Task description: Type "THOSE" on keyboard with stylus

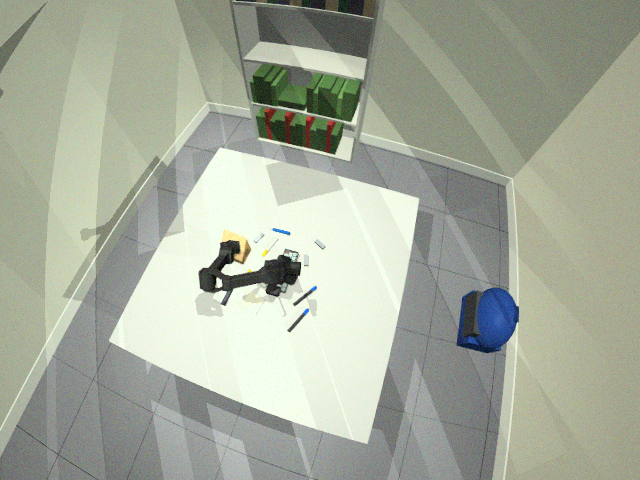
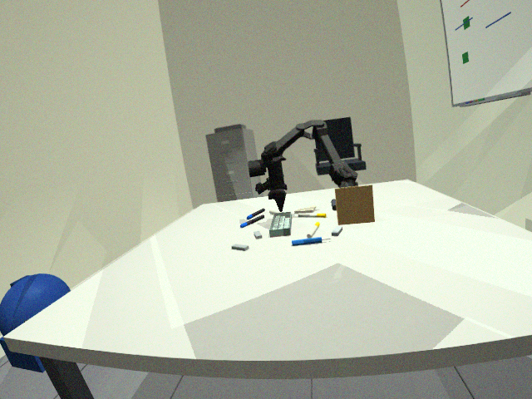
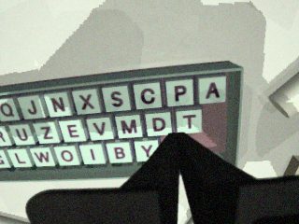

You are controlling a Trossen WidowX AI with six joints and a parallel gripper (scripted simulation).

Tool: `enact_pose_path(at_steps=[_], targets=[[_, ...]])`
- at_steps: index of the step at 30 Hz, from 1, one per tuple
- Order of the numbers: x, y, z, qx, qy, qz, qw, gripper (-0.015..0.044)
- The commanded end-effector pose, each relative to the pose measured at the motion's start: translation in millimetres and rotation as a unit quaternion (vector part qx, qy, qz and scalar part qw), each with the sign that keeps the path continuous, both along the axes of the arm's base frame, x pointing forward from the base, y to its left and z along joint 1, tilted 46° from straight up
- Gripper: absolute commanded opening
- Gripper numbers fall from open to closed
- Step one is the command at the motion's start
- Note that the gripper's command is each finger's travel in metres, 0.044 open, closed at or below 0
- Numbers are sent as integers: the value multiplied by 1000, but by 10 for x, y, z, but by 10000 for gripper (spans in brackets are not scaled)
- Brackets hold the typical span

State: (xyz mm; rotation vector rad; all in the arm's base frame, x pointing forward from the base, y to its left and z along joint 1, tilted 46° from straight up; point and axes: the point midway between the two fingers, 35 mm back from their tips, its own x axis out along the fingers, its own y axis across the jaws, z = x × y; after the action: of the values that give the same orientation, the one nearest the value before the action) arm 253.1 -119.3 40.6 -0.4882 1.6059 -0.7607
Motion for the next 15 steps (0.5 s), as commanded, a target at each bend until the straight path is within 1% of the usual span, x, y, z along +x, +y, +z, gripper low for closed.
enact_pose_path(at_steps=[1,4,8,15], targets=[[-21,-22,17,-2,5,1,1000,0],[-36,-5,5,-1,5,1,1000,0],[-300,234,-164,-1,5,1,1000,0],[-318,247,-174,-1,5,1,1000,0]])
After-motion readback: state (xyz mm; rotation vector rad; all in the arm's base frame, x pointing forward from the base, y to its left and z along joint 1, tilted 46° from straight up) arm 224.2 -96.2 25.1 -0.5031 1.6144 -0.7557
